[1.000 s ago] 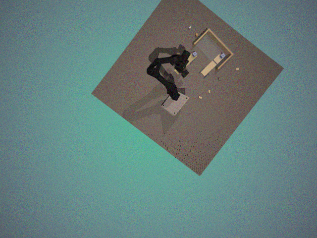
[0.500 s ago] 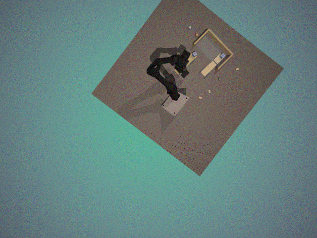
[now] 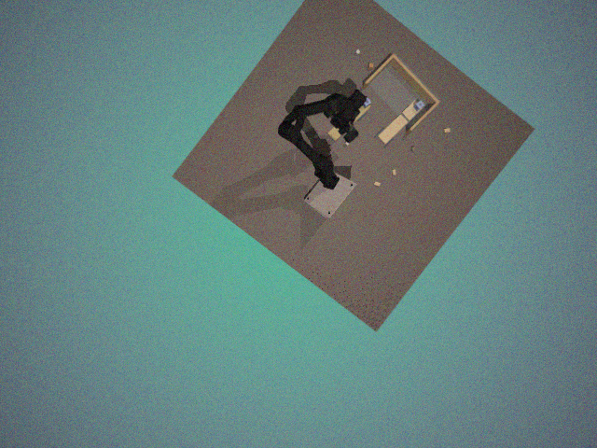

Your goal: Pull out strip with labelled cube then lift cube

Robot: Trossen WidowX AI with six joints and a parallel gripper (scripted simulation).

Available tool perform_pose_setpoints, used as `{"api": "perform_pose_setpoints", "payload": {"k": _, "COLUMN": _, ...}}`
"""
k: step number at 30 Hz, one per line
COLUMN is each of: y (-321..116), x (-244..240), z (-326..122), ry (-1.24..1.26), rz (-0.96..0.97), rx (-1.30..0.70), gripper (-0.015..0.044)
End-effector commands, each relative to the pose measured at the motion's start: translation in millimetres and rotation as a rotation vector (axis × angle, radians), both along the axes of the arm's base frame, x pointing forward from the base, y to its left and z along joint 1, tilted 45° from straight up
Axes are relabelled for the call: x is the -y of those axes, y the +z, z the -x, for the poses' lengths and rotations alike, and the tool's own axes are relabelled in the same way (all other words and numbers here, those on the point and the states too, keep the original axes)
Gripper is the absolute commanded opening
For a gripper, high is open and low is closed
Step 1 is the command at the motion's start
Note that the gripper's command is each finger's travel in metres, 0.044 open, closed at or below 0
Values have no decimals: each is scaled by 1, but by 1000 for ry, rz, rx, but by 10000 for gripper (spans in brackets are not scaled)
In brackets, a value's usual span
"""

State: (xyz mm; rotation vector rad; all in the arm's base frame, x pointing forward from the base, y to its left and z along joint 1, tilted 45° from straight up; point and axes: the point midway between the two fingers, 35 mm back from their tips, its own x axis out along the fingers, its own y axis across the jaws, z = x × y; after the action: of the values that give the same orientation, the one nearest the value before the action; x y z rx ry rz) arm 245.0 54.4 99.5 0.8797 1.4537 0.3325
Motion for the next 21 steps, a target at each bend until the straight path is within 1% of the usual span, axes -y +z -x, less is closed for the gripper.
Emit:
{"api": "perform_pose_setpoints", "payload": {"k": 1, "y": 1, "x": 5, "z": -15, "ry": -36, "rz": -11, "rx": -37, "gripper": 157}}
{"api": "perform_pose_setpoints", "payload": {"k": 12, "y": 1, "x": 19, "z": -53, "ry": -36, "rz": -10, "rx": -35, "gripper": 440}}
{"api": "perform_pose_setpoints", "payload": {"k": 21, "y": 2, "x": 31, "z": -84, "ry": -36, "rz": -9, "rx": -33, "gripper": 440}}
